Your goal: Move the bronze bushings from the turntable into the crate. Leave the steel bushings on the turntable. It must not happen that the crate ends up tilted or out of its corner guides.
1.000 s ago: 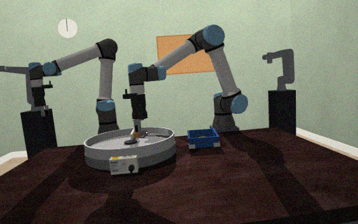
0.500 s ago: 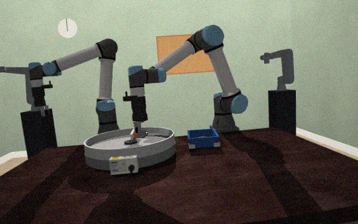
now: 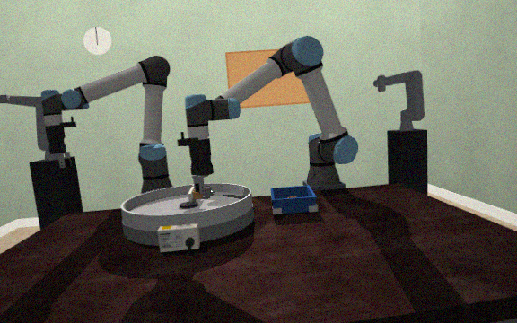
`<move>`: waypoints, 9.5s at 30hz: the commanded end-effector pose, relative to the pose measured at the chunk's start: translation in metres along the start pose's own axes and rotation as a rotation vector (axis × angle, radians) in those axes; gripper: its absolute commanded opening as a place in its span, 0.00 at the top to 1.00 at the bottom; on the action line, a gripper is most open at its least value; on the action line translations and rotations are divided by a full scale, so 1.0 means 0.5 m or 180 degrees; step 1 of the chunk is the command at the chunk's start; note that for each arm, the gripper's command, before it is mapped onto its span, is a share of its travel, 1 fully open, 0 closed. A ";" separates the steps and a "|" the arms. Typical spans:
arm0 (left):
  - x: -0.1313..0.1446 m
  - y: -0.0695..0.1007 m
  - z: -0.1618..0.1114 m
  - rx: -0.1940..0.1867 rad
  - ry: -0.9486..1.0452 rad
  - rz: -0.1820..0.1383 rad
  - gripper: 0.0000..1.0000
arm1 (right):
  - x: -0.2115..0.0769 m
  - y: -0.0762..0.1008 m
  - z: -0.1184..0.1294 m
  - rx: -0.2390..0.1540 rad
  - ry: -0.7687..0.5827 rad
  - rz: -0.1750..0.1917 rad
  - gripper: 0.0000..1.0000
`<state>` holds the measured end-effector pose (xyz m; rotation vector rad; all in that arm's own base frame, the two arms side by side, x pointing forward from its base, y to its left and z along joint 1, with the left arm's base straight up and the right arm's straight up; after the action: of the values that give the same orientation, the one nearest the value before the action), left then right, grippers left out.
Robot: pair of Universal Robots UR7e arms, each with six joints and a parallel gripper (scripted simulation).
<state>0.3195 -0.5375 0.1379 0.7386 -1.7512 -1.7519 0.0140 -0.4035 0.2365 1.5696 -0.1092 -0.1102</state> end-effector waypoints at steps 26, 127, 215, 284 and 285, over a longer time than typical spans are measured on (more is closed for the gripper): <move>0.000 0.002 -0.001 0.0006 0.0000 0.0003 1.00 | 0.000 0.001 0.001 -0.0005 0.0000 0.0002 0.00; 0.000 0.130 0.000 0.0006 0.0000 0.0003 1.00 | 0.000 0.001 0.001 -0.0005 0.0000 0.0002 0.00; -0.458 0.129 0.495 0.0004 0.0000 0.0001 1.00 | 0.000 0.001 0.001 -0.0005 0.0000 0.0002 0.00; -0.464 0.003 0.500 0.0004 0.0000 0.0001 1.00 | 0.000 0.001 0.001 -0.0005 0.0000 0.0002 0.00; -0.464 0.003 0.500 0.0004 0.0000 0.0001 1.00 | 0.000 0.001 0.001 -0.0005 0.0000 0.0002 0.00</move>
<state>0.3014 -0.1962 0.1408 0.7386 -1.7505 -1.7526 0.0140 -0.4035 0.2365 1.5696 -0.1092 -0.1102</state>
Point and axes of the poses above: on each arm, the point where the finger pads meet when closed, its own y axis back along the fingers, its own x axis across the jaws, z = x × y, the point moved 5 cm from there along y, back along the fingers, and after that the axes turned 10 degrees about -y, right-handed, at the moved point
